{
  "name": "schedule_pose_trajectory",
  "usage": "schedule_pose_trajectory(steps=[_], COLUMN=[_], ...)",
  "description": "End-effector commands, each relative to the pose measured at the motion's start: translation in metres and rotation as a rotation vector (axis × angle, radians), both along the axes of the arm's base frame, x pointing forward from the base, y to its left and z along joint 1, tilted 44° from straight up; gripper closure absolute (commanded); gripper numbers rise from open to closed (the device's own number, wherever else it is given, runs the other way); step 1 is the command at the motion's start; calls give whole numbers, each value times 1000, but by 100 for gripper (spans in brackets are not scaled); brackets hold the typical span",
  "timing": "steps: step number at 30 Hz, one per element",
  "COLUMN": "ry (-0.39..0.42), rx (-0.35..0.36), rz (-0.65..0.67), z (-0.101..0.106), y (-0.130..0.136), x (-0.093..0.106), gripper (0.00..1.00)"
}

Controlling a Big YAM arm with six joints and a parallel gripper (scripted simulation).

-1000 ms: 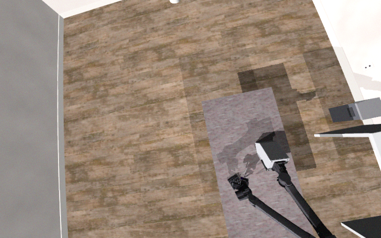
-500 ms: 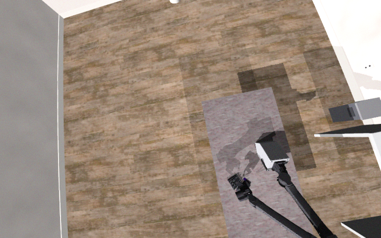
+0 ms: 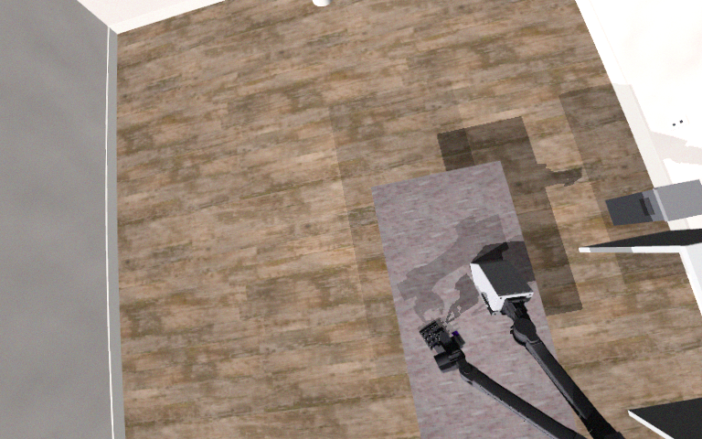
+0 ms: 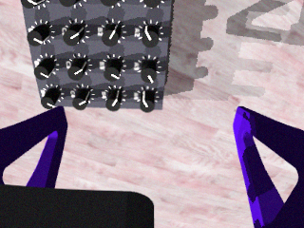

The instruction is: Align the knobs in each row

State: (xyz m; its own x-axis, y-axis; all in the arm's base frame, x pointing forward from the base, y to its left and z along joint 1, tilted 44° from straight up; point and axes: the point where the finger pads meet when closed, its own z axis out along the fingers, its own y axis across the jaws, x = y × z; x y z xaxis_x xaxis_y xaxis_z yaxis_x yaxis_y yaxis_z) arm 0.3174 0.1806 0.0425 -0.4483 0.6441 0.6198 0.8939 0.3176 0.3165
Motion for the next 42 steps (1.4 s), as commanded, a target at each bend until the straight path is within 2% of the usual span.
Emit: schedule_pose_trajectory(steps=[1, 3, 4, 42], ry=[28, 35, 35, 32], rx=[3, 2, 2, 3], rz=[-89, -90, -90, -84], z=[12, 10, 10, 9], y=[-5, -5, -5, -4], x=[14, 13, 13, 13], gripper=[0, 0, 81, 81])
